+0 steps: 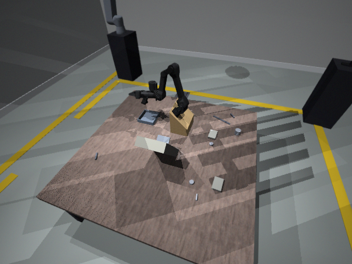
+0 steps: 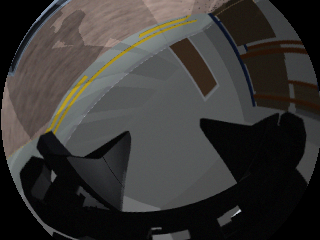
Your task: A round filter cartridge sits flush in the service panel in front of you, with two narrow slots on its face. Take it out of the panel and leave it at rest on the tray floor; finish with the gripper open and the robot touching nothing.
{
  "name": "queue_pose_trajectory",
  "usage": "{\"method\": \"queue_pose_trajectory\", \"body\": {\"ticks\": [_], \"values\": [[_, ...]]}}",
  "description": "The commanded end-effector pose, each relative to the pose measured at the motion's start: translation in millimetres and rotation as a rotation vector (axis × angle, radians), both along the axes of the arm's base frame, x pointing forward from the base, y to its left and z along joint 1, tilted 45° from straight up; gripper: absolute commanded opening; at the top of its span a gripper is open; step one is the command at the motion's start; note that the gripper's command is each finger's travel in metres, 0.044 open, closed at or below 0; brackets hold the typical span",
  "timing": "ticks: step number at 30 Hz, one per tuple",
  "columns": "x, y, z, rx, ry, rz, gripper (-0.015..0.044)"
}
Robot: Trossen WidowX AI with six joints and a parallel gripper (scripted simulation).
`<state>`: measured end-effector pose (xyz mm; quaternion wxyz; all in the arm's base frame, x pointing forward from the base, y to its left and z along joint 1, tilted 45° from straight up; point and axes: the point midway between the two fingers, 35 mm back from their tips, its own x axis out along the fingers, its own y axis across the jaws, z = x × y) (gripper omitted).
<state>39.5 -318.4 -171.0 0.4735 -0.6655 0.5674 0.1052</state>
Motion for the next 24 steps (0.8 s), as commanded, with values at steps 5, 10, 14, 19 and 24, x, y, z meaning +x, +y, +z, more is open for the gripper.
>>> {"method": "queue_pose_trajectory", "body": {"ticks": [5, 10, 14, 19, 24], "values": [[52.2, -2.9, 28.6, 0.109, -0.223, -0.003, 0.0269], [126.0, 15.2, 72.7, 0.346, -0.498, -0.007, 0.0138], [170.1, 40.7, 102.7, 0.545, -0.637, -0.017, 0.0102], [212.0, 80.6, 136.8, 0.802, -0.744, -0.042, 0.0102], [243.8, 131.1, 171.2, 1.086, -0.79, -0.09, 0.0102]]}}
